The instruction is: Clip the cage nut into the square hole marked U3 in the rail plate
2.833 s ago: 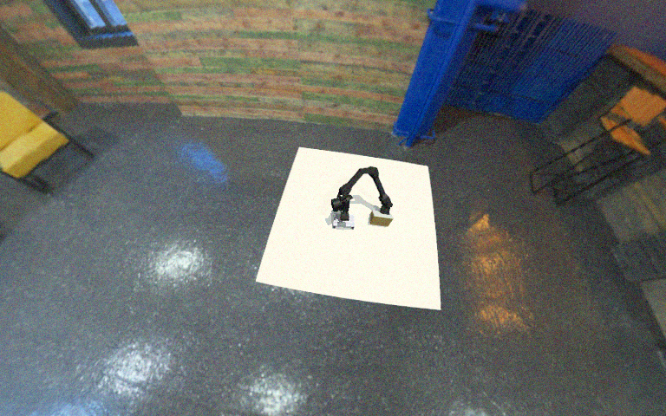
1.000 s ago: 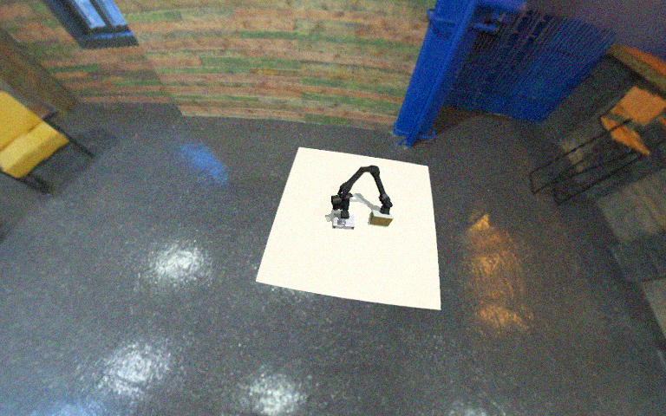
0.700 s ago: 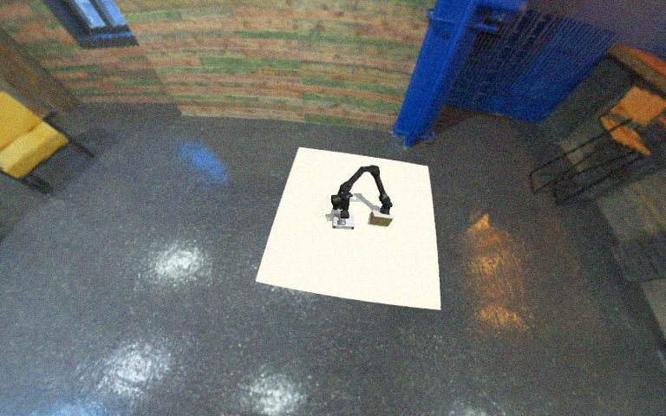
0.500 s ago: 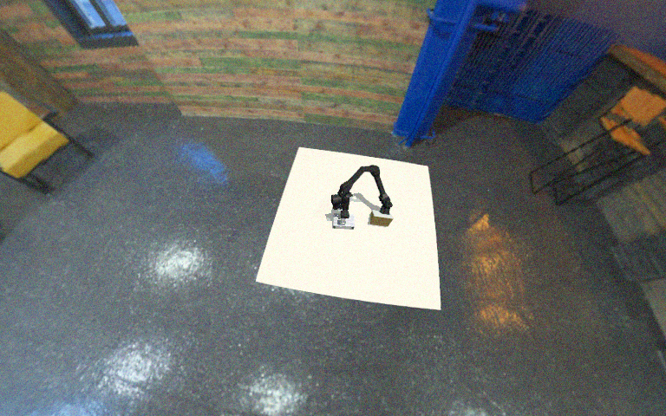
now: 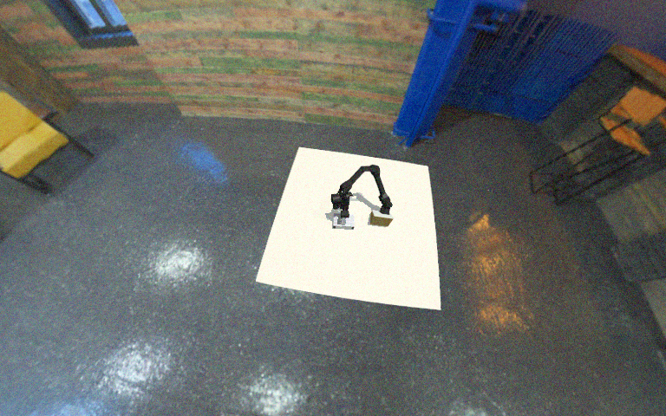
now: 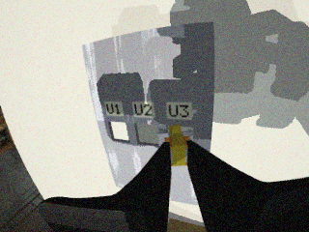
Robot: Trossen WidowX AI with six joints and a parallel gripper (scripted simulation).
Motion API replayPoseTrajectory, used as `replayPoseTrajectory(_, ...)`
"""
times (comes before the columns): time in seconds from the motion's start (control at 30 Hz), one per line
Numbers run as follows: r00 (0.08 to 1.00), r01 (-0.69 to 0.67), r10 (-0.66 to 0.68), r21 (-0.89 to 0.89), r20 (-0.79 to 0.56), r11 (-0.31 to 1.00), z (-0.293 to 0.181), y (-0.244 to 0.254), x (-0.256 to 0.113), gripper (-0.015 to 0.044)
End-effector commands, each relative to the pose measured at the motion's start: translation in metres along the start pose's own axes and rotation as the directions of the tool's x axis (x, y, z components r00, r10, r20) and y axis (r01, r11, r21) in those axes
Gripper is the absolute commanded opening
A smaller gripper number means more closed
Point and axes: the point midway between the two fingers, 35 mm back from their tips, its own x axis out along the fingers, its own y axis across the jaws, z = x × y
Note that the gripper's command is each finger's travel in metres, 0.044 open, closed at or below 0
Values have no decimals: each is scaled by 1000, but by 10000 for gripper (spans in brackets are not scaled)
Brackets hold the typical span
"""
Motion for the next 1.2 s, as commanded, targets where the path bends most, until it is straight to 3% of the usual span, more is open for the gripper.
replayPoseTrajectory(0.0, 1000, -15, 15, -3, 0, 1000, 0, 0, 0, 29)
replayPoseTrajectory(1.17, 996, -84, 84, -5, 0, 996, 0, -3, 1, 29)
